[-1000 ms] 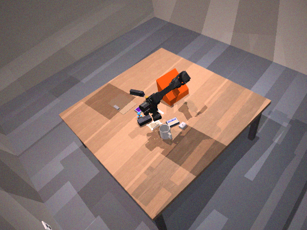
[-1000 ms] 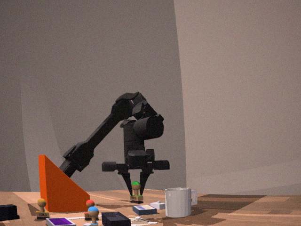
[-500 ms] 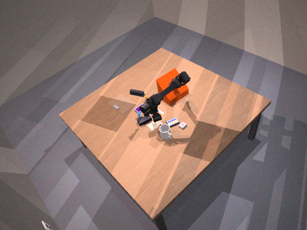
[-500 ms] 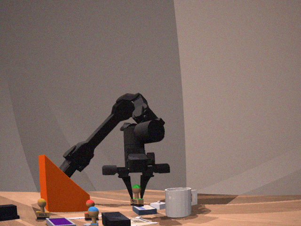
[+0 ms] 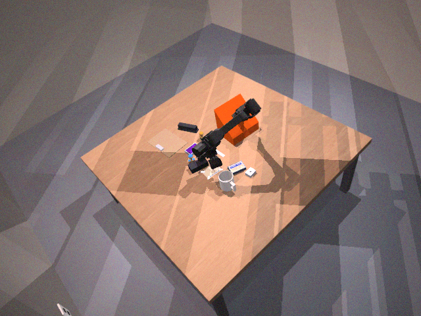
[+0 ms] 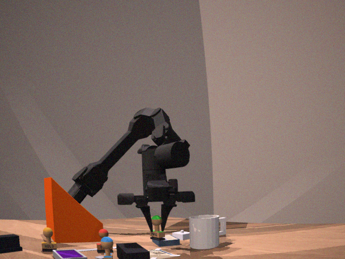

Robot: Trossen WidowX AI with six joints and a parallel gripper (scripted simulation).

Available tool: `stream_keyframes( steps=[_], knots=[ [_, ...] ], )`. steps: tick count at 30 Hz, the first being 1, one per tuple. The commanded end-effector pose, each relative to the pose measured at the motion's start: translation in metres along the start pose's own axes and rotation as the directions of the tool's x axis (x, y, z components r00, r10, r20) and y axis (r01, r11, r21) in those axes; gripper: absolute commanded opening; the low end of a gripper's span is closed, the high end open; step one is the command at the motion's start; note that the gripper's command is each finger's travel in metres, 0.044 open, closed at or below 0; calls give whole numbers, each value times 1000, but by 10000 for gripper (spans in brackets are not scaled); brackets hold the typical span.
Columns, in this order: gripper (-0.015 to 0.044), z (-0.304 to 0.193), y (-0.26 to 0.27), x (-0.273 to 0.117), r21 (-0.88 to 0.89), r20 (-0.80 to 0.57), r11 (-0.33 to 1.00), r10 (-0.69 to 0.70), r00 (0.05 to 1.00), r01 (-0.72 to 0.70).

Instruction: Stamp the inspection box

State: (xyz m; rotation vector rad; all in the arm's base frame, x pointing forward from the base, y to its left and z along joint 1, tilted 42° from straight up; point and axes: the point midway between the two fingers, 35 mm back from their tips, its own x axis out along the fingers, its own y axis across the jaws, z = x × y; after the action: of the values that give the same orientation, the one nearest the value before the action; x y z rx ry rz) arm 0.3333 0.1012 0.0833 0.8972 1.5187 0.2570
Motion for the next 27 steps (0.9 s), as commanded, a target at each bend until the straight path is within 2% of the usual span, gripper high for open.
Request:
stream_keyframes(
  steps=[1, 27],
  knots=[
    [0, 0, -2, 6, 7, -6, 1000, -7, 1000, 7],
    [0, -2, -2, 23, 5, -6, 1000, -5, 1000, 5]
  ],
)
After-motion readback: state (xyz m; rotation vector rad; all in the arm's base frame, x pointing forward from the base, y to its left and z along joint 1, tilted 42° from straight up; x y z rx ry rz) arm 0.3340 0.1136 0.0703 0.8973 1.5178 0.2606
